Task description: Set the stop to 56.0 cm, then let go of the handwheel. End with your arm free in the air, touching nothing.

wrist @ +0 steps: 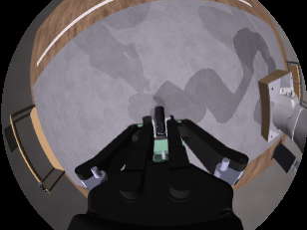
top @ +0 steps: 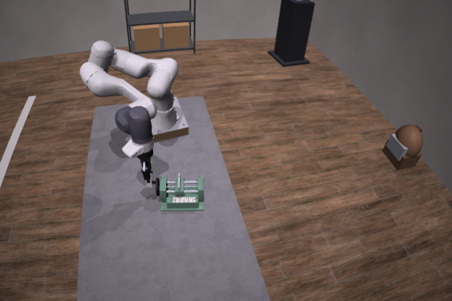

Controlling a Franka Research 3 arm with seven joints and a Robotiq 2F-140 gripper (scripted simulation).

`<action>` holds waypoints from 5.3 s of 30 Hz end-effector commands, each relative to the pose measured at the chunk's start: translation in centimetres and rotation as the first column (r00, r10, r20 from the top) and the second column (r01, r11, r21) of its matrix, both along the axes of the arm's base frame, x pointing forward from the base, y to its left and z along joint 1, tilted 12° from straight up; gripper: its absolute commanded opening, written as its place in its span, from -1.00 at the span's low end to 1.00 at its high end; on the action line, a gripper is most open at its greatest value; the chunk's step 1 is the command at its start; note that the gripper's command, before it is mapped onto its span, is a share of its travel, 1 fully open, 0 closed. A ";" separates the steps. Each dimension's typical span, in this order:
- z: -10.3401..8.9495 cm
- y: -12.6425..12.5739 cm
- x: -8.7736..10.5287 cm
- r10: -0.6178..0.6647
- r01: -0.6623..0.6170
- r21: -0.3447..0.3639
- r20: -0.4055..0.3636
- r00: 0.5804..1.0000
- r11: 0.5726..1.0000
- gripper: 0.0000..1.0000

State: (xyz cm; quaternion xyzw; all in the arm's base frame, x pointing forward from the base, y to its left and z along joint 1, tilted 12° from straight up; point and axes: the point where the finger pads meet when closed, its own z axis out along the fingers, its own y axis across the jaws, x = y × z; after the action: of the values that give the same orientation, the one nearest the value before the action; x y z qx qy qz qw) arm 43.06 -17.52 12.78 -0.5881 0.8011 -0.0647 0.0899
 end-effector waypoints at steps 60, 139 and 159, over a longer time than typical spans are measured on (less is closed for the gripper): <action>-0.3 0.2 -0.5 0.003 -0.003 0.003 -0.009 1.000 1.000 -0.92; 9.5 0.2 -2.6 0.003 -0.003 0.003 -0.009 1.000 1.000 -0.33; 9.7 1.3 -1.7 0.003 -0.003 0.003 -0.009 1.000 1.000 -0.33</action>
State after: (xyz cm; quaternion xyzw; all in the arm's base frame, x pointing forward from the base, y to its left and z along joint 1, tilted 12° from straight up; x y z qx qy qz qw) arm 40.88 -17.12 22.35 -0.5883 0.8014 -0.0621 0.0877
